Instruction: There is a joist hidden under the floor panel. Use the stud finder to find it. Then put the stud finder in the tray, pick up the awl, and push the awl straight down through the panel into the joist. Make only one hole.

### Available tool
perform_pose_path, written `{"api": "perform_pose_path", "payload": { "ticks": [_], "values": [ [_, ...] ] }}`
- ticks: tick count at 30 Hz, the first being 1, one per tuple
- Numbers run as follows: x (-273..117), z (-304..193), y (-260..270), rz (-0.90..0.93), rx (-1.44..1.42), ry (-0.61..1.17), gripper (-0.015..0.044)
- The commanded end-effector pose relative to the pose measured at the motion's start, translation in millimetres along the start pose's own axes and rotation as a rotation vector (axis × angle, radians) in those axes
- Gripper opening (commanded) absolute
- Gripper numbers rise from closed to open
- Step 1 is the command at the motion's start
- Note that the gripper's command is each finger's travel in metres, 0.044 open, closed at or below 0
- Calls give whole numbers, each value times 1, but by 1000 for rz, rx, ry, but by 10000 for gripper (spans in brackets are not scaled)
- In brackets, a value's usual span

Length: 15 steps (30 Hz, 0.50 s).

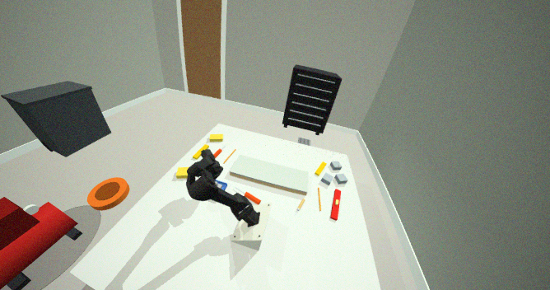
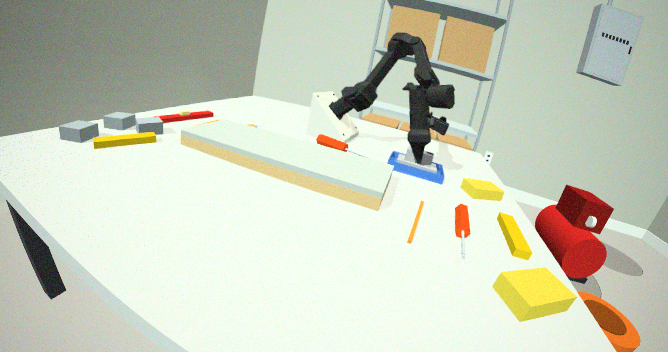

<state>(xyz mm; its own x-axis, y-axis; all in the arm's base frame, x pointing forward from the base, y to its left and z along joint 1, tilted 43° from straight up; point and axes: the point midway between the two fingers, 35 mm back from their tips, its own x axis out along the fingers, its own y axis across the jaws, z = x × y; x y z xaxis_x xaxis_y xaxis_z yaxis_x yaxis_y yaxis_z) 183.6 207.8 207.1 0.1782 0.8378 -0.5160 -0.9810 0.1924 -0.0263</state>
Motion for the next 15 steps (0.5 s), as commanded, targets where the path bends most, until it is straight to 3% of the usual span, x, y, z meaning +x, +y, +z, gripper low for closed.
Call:
{"api": "perform_pose_path", "payload": {
  "ticks": [1, 7, 15],
  "values": [
    [-23, 8, -5, -4, -13, 3, 440],
    [-85, 25, 1, -6, -7, -6, 440],
    [-73, 7, -28, -74, -2, 52, 440]
  ]
}}
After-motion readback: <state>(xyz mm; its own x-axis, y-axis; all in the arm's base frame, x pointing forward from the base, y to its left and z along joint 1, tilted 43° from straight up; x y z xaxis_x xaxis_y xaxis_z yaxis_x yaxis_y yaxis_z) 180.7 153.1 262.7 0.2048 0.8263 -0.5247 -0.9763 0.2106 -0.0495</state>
